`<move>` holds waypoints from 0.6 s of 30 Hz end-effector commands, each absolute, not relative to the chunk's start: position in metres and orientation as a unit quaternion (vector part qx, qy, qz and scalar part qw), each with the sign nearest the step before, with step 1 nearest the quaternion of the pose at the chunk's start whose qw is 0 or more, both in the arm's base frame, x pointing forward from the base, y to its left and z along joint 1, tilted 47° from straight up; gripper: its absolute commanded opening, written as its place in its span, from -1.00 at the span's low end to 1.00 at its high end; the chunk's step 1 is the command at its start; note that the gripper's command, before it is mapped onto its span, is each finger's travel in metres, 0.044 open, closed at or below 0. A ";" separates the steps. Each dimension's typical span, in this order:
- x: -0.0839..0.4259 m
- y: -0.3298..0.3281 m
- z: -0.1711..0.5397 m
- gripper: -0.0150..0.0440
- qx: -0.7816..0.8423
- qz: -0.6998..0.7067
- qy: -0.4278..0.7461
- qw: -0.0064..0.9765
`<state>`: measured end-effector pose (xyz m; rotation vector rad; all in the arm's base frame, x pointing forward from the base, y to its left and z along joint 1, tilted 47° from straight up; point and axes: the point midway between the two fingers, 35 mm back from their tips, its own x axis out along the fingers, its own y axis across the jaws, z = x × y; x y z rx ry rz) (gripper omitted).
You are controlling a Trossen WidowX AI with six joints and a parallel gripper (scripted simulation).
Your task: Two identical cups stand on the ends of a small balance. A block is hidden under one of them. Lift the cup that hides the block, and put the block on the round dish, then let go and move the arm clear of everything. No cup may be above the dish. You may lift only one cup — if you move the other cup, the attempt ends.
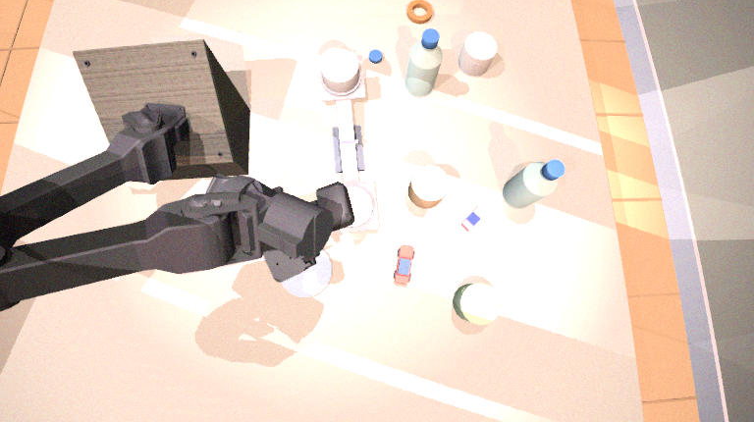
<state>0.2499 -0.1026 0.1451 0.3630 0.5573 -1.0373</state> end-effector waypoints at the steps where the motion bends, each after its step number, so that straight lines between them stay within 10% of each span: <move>1: 0.249 -0.079 0.131 1.00 0.123 -0.456 0.298 0.829; 18: 0.231 0.013 0.102 1.00 -0.083 -0.301 0.375 0.873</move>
